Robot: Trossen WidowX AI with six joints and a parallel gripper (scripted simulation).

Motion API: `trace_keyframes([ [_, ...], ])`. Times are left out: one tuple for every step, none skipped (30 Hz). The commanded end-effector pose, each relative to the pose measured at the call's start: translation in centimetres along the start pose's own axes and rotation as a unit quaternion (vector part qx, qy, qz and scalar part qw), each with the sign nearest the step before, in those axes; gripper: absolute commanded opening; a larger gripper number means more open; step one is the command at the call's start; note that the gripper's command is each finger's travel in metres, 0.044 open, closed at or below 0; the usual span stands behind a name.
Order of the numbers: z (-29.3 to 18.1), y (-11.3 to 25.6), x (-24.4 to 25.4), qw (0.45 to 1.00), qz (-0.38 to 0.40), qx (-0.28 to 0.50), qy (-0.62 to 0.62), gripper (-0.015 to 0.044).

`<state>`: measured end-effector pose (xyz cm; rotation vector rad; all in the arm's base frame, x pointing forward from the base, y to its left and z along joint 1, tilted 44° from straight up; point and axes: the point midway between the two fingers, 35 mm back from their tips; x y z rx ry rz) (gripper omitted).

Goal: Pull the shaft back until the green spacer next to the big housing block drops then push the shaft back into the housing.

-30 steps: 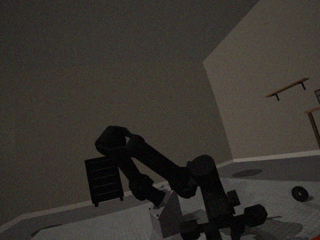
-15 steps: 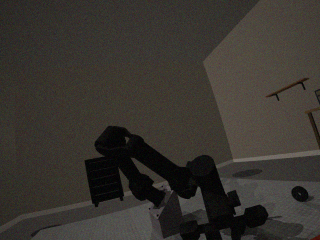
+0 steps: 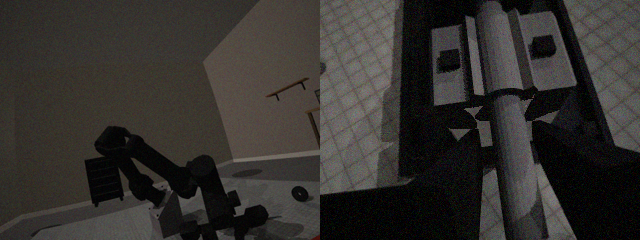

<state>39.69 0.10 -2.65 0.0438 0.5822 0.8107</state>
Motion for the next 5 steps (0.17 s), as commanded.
trace_keyframes([
  [-0.01,0.04,0.02,1.0,0.001,0.0,0.0,0.0236],
  [-0.01,0.04,0.02,1.0,0.001,0.0,0.0,0.0263],
  [-0.01,0.04,0.02,1.0,0.001,0.0,0.0,0.0289],
  [-0.01,0.04,0.02,1.0,0.001,0.0,0.0,0.0315],
  [-0.02,0.29,0.07,1.0,0.001,0.001,0.0,0.0341],
])
Point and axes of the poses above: the point midway between the two fingers, 35 mm back from their tips, its own y axis back along the fingers, its own x axis across the jaws, z = x × y, and after that the axes turned 9 degrees about -y, right-handed
